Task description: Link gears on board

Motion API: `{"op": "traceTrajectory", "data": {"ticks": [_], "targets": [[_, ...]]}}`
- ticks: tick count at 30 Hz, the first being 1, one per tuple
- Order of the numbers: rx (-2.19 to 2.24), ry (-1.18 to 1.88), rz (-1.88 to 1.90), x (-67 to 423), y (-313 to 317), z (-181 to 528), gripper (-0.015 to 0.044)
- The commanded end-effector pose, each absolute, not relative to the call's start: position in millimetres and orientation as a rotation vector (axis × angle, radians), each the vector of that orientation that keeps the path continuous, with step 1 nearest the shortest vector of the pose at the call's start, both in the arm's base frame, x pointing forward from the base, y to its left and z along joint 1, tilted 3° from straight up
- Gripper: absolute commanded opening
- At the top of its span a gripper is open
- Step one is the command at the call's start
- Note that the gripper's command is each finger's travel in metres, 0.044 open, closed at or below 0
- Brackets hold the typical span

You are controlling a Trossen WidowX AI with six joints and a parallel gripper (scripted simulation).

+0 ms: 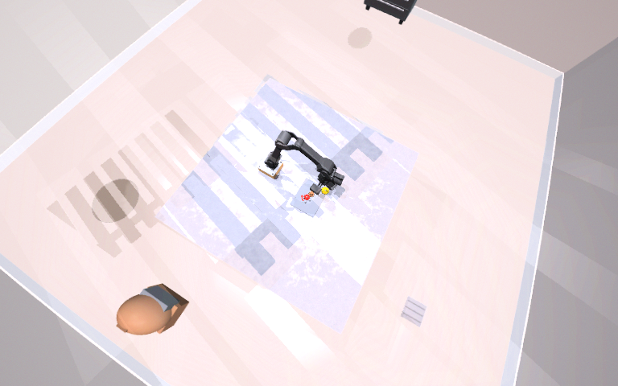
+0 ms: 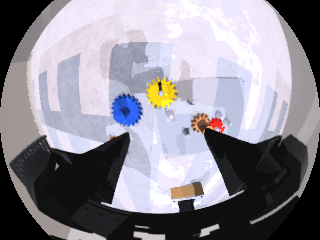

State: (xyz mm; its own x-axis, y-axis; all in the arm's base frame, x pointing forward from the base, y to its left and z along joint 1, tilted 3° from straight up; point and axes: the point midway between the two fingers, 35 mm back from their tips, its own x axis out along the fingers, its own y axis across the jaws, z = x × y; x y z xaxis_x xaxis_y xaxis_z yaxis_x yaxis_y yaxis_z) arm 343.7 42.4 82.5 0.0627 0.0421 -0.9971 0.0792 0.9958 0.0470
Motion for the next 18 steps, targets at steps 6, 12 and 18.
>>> {"op": "traceTrajectory", "data": {"ticks": [6, 12, 18], "targets": [[0.663, 1.437, -0.565, 360.3, 116.9, 82.9, 0.0440], [0.663, 1.437, -0.565, 360.3, 116.9, 82.9, 0.0440], [0.663, 1.437, -0.565, 360.3, 116.9, 82.9, 0.0440]]}}
